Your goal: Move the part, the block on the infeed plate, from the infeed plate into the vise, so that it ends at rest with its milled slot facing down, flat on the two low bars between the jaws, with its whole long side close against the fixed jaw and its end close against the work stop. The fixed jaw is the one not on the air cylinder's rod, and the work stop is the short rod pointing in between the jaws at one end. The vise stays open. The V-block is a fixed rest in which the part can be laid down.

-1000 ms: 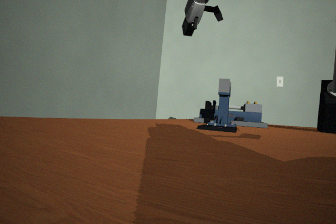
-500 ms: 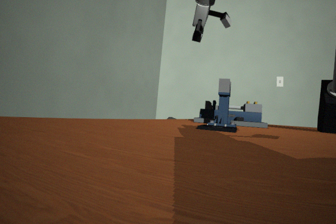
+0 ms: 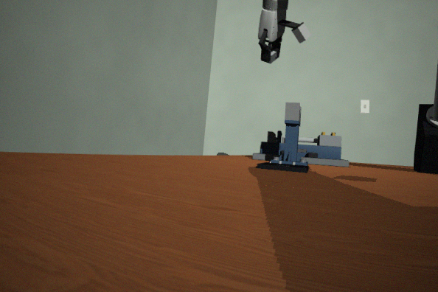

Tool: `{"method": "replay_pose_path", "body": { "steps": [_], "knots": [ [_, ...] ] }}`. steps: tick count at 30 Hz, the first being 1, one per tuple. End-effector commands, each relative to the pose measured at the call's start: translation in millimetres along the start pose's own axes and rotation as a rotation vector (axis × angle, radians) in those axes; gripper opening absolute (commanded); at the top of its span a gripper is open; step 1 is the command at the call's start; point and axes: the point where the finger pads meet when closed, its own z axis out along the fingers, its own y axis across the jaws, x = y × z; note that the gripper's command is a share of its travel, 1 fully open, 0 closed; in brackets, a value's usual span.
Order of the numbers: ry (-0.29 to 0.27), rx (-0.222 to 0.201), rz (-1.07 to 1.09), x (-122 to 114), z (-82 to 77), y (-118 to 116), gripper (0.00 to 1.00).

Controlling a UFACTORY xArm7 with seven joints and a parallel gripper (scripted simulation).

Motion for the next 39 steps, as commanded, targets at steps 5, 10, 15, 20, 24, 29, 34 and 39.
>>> {"method": "replay_pose_path", "body": {
  "steps": [5, 10, 15, 20, 24, 29, 34, 39],
  "knots": [
    [0.111, -0.065, 0.232, 30, 6.5, 5, 0.00],
    [0.178, -0.101, 0.357, 46, 9.0, 13, 0.00],
    [0.228, -0.126, 0.445, 58, 9.9, 19, 0.00],
    [0.308, -0.164, 0.580, 75, 9.8, 31, 0.00],
    [0.370, -0.192, 0.677, 87, 8.5, 41, 0.00],
    [0.429, -0.217, 0.765, 97, 6.3, 51, 0.00],
    [0.485, -0.239, 0.843, 106, 3.5, 60, 0.00],
    [0.549, -0.264, 0.928, 114, -0.6, 72, 0.00]
  ]
}}
